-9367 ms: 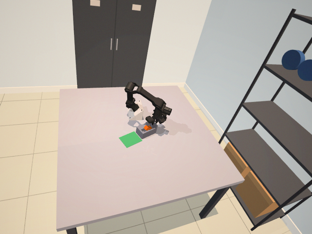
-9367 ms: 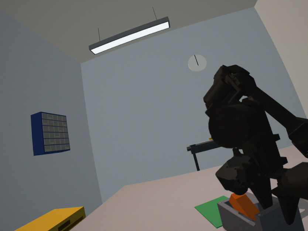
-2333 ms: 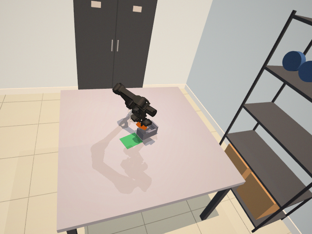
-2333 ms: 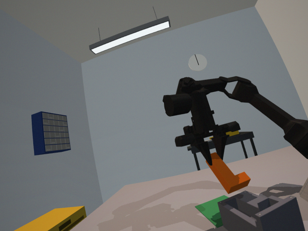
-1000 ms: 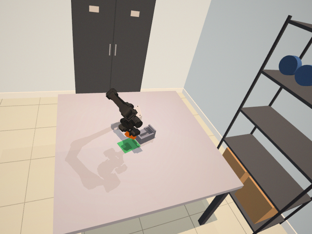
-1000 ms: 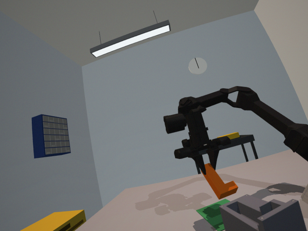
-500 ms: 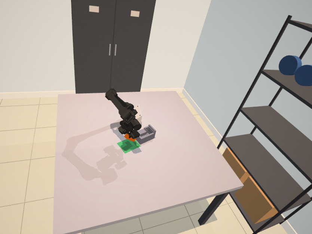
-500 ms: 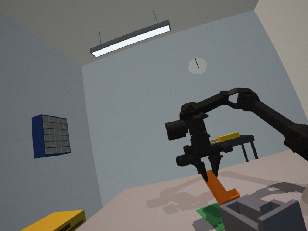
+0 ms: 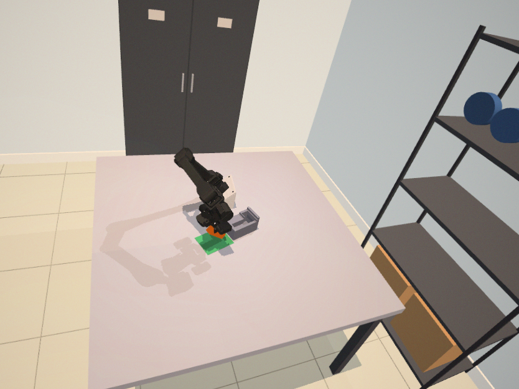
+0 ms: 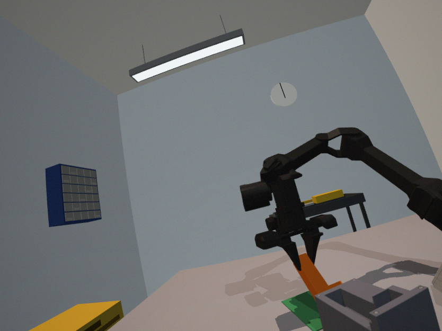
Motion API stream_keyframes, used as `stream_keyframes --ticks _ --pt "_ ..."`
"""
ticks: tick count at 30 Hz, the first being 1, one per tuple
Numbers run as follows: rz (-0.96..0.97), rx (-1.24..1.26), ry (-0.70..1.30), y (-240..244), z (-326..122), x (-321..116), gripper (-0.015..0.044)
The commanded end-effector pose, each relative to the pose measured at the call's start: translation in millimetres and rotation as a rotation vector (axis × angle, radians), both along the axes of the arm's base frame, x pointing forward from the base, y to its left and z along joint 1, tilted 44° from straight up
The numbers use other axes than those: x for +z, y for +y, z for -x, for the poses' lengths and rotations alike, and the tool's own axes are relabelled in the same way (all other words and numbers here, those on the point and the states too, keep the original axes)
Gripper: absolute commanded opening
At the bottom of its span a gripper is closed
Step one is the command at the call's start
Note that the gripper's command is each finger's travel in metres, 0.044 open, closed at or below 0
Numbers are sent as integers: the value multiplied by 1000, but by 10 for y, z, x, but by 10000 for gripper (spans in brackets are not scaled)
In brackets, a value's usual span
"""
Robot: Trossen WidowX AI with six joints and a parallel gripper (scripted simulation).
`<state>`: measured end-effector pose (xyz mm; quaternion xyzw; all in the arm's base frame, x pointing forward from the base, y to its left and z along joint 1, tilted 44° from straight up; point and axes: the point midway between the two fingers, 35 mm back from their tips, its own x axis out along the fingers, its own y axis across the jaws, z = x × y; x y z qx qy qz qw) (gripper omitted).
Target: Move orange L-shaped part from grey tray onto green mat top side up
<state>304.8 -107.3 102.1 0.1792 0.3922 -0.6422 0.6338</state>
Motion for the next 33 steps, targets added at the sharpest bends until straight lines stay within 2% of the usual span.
stream_keyframes --ticks 1,14,24,29,33 --pt "5 0 5 -52 19 -38 0" --pt "0 -3 3 -49 21 -49 0" --pt "0 -2 3 -36 15 -35 262" --pt "-2 4 7 219 -70 231 394" --pt "2 10 13 505 -102 543 400"
